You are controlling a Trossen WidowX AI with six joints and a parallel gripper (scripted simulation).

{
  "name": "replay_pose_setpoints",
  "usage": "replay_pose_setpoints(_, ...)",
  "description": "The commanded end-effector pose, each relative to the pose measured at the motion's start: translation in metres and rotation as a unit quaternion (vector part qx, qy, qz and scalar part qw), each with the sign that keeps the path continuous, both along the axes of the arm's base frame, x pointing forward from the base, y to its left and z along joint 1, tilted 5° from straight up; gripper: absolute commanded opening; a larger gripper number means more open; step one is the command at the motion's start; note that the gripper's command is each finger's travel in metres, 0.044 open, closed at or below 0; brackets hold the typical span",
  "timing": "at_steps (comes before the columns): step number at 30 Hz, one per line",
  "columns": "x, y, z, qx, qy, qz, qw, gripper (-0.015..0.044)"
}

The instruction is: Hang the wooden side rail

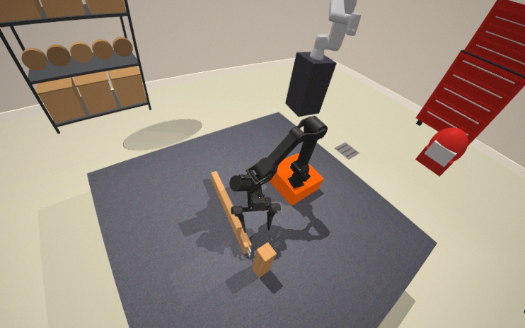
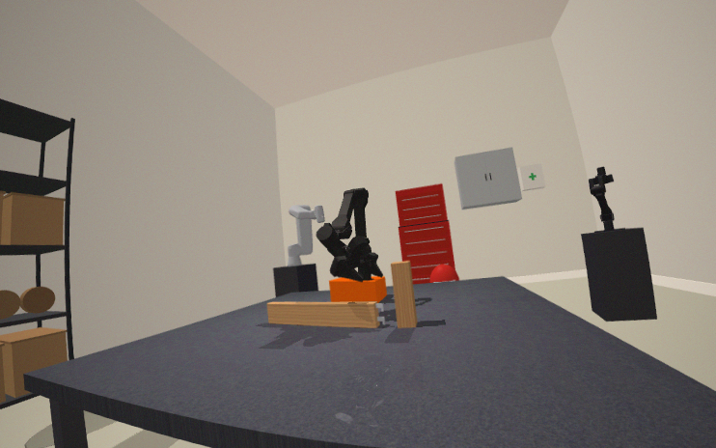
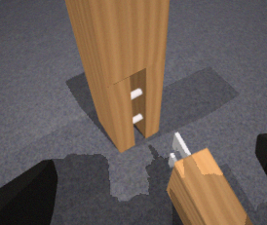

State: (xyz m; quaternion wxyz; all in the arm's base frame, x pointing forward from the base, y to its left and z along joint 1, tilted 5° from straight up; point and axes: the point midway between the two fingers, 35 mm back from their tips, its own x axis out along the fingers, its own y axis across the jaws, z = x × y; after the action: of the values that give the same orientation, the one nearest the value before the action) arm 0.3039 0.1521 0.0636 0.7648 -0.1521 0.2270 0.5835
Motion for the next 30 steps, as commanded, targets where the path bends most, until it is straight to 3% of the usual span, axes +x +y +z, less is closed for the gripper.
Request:
replay_pose_setpoints(1,0.003,0.0,0.003,0.003,-0.026,0.015,1.0,0.044)
replay_pose_setpoints(22,0.003,0.0,0.002,0.002,-0.02,0.012,1.0,0.044)
replay_pose_setpoints(30,0.021,-0.002,-0.004,-0.015,0.207,-0.146,0.967,0.044)
